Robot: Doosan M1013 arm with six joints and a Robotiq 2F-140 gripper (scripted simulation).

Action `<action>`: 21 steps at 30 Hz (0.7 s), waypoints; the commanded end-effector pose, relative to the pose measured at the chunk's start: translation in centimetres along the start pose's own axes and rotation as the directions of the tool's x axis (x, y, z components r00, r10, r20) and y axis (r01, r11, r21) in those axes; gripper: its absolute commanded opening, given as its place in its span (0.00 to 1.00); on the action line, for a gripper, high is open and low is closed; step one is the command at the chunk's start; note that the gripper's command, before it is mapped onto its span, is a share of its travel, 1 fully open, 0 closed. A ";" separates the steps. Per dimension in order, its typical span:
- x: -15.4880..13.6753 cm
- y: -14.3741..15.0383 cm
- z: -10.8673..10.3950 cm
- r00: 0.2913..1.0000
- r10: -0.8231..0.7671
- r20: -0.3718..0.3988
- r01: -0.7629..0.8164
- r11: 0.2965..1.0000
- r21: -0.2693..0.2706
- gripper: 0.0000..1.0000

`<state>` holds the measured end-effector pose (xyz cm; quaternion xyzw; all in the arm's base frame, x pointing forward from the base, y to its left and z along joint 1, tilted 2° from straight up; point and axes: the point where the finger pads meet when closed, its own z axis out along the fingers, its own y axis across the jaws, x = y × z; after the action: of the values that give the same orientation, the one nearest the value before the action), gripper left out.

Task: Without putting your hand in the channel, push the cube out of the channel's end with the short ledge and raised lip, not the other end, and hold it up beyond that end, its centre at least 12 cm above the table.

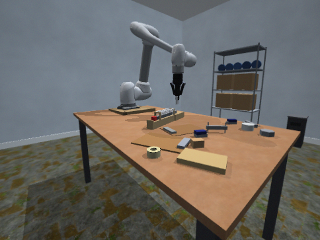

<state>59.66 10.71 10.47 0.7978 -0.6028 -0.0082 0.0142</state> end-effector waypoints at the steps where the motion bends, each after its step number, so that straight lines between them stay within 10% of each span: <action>1: 0.1 -0.2 -0.5 1.000 -0.006 0.000 0.006 1.000 0.003 0.00; 13: 1.8 -0.7 -0.5 1.000 -0.006 0.000 0.006 1.000 0.003 0.00; 21: 18.9 -1.4 -0.5 1.000 -0.003 0.000 0.003 1.000 0.004 0.00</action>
<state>64.76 -2.23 10.94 0.7960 -0.6052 -0.0053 0.0120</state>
